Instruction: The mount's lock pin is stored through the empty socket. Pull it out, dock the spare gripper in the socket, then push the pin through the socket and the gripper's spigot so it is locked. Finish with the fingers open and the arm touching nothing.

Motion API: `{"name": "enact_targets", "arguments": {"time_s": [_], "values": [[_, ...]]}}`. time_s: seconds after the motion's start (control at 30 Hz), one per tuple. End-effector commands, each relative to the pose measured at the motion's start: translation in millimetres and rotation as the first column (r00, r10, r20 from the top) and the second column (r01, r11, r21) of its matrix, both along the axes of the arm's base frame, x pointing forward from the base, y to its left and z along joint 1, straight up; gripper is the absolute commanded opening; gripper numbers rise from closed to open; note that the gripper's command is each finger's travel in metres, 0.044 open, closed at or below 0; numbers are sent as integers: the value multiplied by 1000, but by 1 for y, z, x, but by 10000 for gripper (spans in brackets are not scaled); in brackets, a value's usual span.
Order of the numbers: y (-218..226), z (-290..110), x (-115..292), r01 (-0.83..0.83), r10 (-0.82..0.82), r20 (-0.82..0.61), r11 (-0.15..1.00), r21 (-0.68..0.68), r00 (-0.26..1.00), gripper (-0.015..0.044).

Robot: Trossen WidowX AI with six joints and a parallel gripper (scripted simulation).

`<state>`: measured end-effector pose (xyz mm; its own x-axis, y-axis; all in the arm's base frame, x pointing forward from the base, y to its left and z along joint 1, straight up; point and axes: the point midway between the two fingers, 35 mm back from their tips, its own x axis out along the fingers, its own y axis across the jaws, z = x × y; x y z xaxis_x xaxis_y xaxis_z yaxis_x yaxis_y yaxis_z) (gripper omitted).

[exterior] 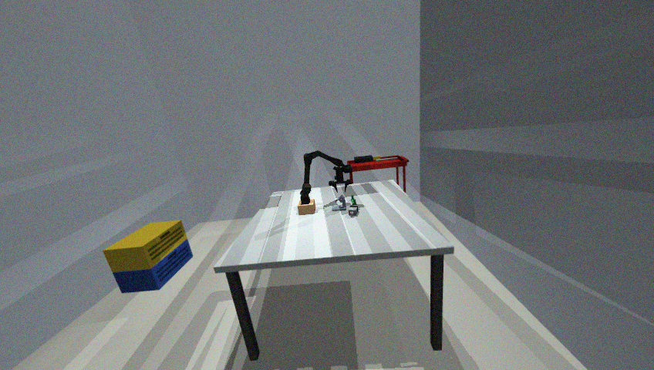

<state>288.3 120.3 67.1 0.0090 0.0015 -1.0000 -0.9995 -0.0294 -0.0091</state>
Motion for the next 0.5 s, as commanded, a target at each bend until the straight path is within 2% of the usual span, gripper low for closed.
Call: {"name": "enact_targets", "arguments": {"time_s": [0.0,0.47], "values": [[2,-9,1,3,-3,6,1000,8,1000,300],[2,-31,3,3,-3,6,1000,8,1000,300]]}}
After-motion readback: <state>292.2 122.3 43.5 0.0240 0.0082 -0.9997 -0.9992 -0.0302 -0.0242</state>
